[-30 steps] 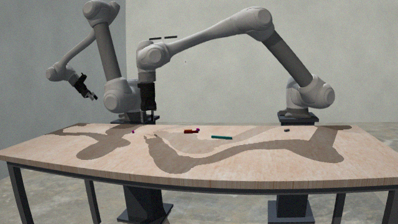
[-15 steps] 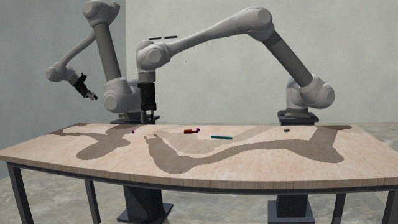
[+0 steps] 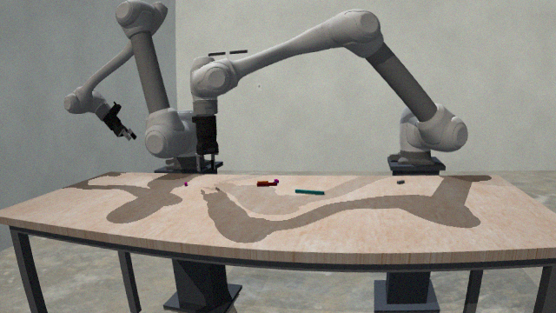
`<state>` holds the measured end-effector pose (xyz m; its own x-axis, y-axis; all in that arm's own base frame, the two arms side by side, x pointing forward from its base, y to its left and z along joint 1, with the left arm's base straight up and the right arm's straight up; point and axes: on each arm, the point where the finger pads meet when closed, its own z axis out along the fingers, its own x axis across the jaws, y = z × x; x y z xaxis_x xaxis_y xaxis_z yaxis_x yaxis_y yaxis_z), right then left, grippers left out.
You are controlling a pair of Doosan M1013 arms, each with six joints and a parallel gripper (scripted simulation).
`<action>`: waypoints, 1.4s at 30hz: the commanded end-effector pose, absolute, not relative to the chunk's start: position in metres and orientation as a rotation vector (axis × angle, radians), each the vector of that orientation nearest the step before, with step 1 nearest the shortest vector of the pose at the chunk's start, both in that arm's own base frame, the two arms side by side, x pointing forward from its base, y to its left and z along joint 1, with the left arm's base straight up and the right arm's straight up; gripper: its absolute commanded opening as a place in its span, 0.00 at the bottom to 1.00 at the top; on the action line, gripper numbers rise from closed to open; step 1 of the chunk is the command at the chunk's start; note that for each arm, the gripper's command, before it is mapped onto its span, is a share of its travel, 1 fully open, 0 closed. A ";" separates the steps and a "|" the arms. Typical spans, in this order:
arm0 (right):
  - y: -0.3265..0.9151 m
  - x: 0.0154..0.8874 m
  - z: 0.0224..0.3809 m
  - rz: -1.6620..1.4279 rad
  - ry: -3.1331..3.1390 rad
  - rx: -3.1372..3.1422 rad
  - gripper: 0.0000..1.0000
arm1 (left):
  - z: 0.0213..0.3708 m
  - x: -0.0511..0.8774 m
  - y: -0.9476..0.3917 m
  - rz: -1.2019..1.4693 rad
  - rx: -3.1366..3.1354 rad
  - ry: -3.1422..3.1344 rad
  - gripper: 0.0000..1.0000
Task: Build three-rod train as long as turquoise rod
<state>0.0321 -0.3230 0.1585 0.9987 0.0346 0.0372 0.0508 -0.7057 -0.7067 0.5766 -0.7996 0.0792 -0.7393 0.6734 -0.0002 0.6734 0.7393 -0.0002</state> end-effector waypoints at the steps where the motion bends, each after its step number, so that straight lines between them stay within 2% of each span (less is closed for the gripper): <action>1: -0.323 0.032 0.159 -0.027 -0.059 -2.356 1.00 | 0.081 0.577 -0.800 -0.002 1.134 2.928 1.00; 32: -0.323 0.032 0.159 -0.027 -0.059 -2.356 1.00 | 0.081 0.577 -0.800 -0.002 1.131 2.929 1.00; 42: -0.323 0.032 0.159 -0.027 -0.059 -2.356 1.00 | 0.087 0.571 -0.737 -0.002 0.636 3.075 1.00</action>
<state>0.0321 -0.3230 0.1585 0.9987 0.0346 0.0372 0.0508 -0.7057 -0.7067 0.5717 -0.7447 0.0847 -0.8972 0.4415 0.0109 0.4416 0.8972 -0.0011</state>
